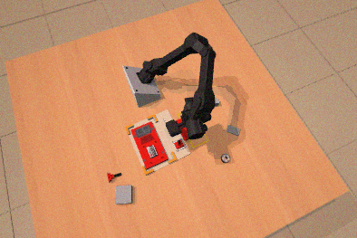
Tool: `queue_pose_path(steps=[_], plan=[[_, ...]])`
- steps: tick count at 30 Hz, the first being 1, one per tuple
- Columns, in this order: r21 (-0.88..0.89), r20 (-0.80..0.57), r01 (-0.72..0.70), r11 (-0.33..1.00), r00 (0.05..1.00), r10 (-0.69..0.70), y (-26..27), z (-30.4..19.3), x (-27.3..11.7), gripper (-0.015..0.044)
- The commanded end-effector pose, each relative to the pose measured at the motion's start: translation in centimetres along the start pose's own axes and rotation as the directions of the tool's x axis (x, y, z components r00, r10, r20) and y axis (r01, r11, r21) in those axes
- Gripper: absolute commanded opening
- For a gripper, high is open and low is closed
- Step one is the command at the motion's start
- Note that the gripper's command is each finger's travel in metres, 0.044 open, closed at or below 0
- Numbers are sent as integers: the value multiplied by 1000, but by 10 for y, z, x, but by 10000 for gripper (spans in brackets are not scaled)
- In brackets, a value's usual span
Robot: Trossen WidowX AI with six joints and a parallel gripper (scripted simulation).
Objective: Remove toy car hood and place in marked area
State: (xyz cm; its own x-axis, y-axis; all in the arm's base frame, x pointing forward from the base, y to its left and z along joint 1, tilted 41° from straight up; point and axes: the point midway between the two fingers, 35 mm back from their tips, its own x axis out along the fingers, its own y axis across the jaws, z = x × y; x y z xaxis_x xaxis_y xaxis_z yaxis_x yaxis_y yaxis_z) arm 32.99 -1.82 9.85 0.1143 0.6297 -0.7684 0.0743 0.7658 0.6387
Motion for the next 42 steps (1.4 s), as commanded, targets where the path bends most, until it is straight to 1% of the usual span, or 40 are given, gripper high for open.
queue_pose_path(steps=[1, 12, 42], plan=[[3, -1, -7, 1000, 1000, 7, 18, -8, -1, 0], [0, -4, -17, 1000, 1000, 17, 48, -23, -1, 0], [0, -3, -16, 1000, 1000, 16, 48, -22, 14, 0]])
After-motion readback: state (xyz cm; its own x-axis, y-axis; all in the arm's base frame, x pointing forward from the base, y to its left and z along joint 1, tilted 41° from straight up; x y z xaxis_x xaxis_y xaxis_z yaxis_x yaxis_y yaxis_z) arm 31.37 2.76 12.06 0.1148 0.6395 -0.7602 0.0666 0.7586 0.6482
